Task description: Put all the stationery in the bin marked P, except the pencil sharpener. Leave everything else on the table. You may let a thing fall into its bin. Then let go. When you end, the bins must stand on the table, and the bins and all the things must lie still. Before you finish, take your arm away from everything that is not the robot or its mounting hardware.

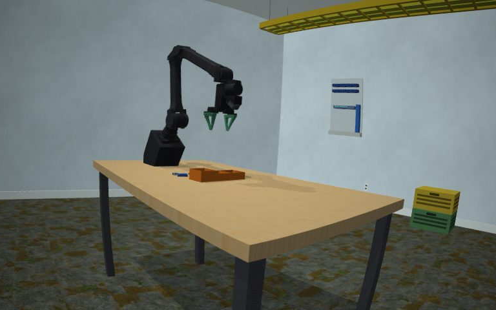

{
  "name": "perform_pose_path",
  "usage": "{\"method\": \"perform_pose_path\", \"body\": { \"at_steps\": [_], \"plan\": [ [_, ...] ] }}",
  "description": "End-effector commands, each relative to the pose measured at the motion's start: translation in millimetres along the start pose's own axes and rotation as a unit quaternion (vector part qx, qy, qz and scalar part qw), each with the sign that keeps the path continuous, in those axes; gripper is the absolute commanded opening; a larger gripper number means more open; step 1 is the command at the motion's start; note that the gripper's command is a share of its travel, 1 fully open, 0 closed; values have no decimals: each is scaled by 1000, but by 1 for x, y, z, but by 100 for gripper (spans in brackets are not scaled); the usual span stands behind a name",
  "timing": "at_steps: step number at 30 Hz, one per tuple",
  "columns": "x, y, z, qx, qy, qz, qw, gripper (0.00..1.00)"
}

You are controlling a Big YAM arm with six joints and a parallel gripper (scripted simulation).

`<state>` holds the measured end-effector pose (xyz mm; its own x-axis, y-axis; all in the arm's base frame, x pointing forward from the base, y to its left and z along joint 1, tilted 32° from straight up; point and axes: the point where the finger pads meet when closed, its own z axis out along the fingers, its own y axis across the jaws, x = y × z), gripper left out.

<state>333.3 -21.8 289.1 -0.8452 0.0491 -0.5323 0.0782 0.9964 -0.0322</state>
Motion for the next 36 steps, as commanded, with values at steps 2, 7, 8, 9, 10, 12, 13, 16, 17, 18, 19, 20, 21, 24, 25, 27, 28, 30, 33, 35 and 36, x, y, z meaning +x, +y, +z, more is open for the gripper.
{"method": "perform_pose_path", "body": {
  "at_steps": [2,7,8,9,10,12,13,16,17,18,19,20,21,24,25,27,28,30,33,35,36],
  "plan": [
    [-16,0,-14,-1,-23,3,1000,100],
    [-16,0,-14,-1,-23,3,1000,100],
    [-16,0,-14,-1,-23,3,1000,100],
    [-16,0,-14,-1,-23,3,1000,100],
    [-16,0,-14,-1,-23,3,1000,100],
    [-16,0,-14,-1,-23,3,1000,100],
    [-16,0,-14,-1,-23,3,1000,100],
    [-27,2,-16,-3,-30,7,1000,100],
    [-16,0,-14,-1,-23,3,1000,100],
    [-27,2,-16,-3,-30,7,1000,100],
    [-16,0,-14,-1,-23,3,1000,100],
    [-16,0,-14,-1,-23,3,1000,100],
    [-28,2,-17,-3,-31,7,999,100],
    [-16,0,-14,-1,-23,3,1000,100],
    [-16,0,-14,-1,-23,3,1000,100],
    [-27,2,-16,-2,-31,7,1000,100],
    [-16,0,-14,-1,-23,3,1000,100],
    [-16,0,-14,-1,-23,3,1000,100],
    [-16,0,-14,-1,-23,3,1000,100],
    [-16,0,-14,-1,-23,3,1000,100],
    [-16,0,-14,-1,-23,3,1000,100]
  ]
}}
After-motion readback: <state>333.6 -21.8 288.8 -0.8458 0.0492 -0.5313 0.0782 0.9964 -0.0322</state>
